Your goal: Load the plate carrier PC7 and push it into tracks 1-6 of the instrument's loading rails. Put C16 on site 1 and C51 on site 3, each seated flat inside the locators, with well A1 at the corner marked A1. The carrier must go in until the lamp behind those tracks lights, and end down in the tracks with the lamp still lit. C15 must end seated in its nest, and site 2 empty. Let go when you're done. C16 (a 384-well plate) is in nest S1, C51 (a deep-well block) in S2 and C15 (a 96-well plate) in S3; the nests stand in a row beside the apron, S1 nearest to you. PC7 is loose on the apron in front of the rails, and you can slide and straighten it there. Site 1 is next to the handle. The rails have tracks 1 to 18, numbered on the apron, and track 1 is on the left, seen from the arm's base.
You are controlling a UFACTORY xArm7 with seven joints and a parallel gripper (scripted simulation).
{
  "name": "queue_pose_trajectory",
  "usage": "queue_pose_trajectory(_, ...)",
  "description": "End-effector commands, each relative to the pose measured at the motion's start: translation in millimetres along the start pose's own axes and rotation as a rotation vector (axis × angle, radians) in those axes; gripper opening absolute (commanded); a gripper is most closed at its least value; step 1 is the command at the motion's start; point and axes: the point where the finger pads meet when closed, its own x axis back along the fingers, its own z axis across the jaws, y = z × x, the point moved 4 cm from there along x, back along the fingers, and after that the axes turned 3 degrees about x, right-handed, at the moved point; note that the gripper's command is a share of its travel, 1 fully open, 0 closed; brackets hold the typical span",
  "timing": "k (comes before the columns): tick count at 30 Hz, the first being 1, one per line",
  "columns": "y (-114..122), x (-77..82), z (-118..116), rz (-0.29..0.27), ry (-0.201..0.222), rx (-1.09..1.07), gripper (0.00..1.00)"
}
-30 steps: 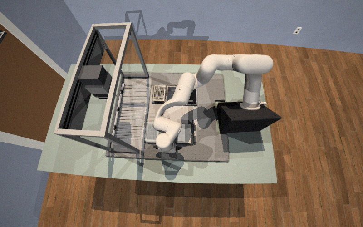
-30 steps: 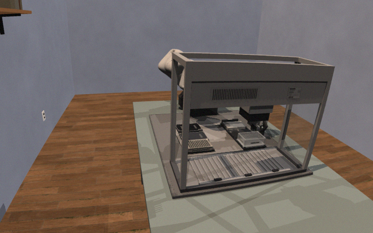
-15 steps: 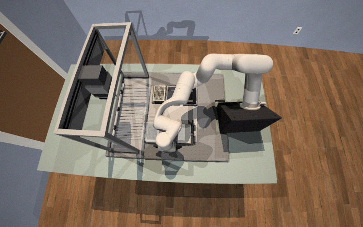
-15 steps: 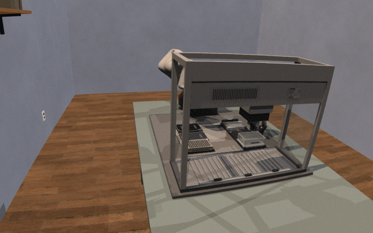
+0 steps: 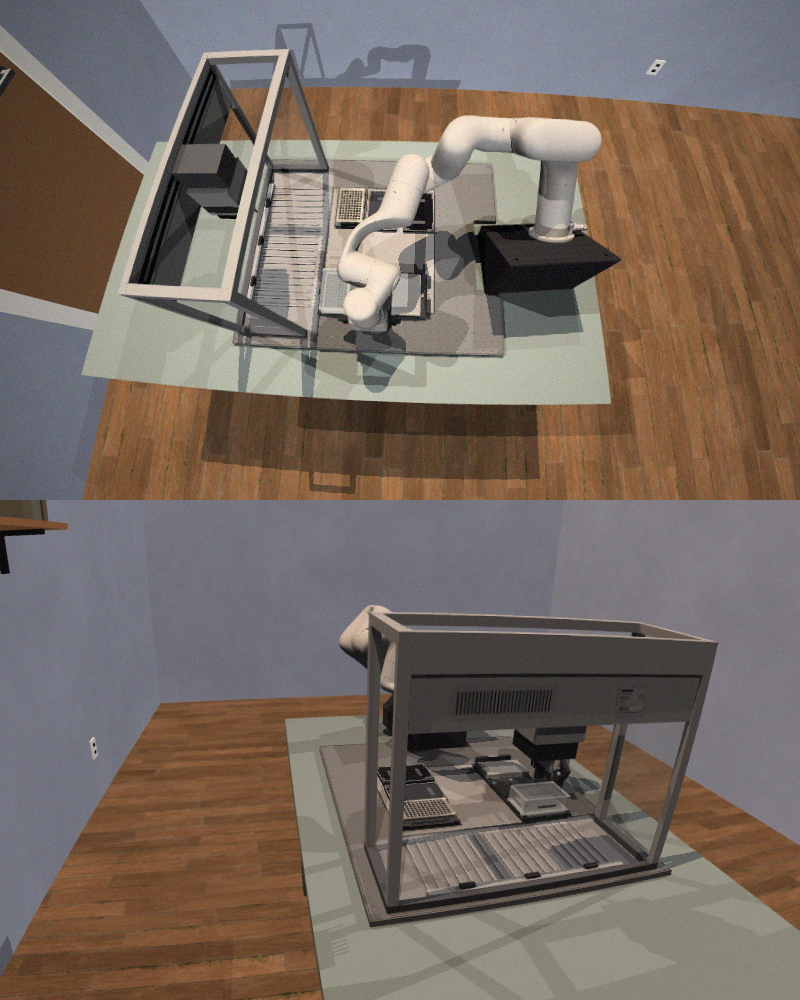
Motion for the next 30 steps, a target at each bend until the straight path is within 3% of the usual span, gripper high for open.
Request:
queue_pose_trajectory(1,-1,2.3,-1,-0.003,-0.003,0.000,1.00)
queue_pose_trajectory(30,-14,2.3,0,-0.003,-0.003,0.000,1.00)
